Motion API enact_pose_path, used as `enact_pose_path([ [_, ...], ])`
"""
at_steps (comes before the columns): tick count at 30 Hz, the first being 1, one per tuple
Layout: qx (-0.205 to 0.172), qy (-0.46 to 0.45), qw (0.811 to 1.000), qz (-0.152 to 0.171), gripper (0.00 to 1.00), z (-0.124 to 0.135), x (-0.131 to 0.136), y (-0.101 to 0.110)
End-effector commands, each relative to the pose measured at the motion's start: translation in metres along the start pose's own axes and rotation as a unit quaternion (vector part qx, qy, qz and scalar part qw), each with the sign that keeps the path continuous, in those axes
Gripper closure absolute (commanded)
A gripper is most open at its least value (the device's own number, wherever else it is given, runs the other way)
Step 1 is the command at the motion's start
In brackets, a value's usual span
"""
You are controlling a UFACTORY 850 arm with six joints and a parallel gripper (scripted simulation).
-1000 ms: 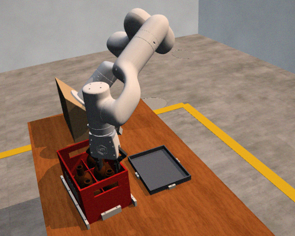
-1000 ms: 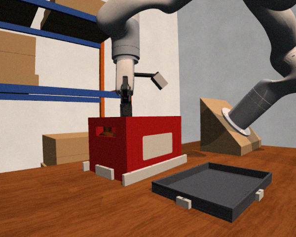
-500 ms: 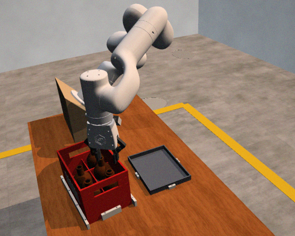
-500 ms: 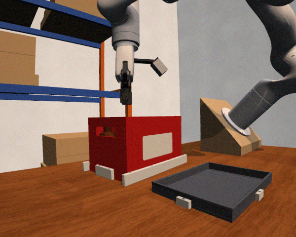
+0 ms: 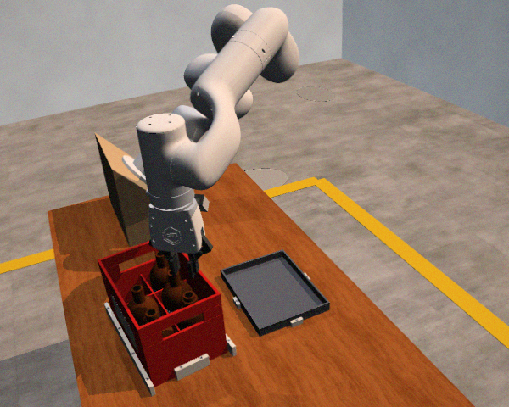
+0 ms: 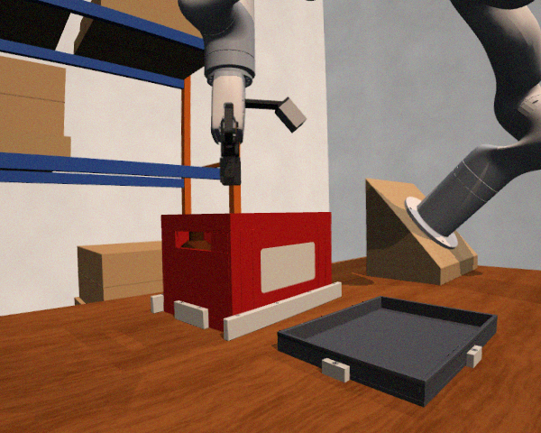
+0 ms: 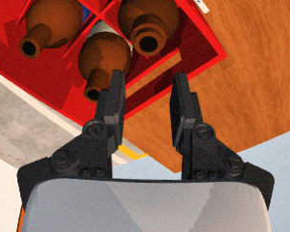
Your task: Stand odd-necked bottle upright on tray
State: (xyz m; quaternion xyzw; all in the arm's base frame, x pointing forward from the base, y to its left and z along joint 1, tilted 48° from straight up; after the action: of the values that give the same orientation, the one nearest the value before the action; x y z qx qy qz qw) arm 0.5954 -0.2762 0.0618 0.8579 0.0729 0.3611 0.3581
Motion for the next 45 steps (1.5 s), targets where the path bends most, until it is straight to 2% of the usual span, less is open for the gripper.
enact_pose_path([
  [1,-0.001,0.0,1.0,0.0,1.0,0.0,0.0,0.001],
  [31,-0.001,0.0,1.0,0.0,1.0,0.0,-0.002,0.002],
  [32,-0.002,0.0,1.0,0.0,1.0,-0.001,-0.015,0.003],
  [33,-0.003,-0.001,1.0,-0.001,1.0,-0.006,-0.042,0.004],
  [36,-0.004,-0.001,1.0,-0.001,1.0,-0.009,-0.057,0.005],
  [38,-0.004,-0.001,1.0,-0.001,1.0,-0.009,-0.057,0.005],
  [39,-0.004,-0.002,1.0,-0.002,1.0,-0.015,-0.083,0.005],
  [45,-0.004,-0.002,1.0,-0.002,1.0,-0.03,-0.126,0.005],
])
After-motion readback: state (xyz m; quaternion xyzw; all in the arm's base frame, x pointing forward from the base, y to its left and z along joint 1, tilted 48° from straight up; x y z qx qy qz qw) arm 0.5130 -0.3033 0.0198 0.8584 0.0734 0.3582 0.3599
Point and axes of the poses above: the point where the finger pads meet when closed, its own y axis back along the fingers, its own x axis across the jaws, z = x × y, the point moved 6 cm from there along y, back along the fingers, and after that the axes turned 2 degrees about -y, right-handed, at the moved point
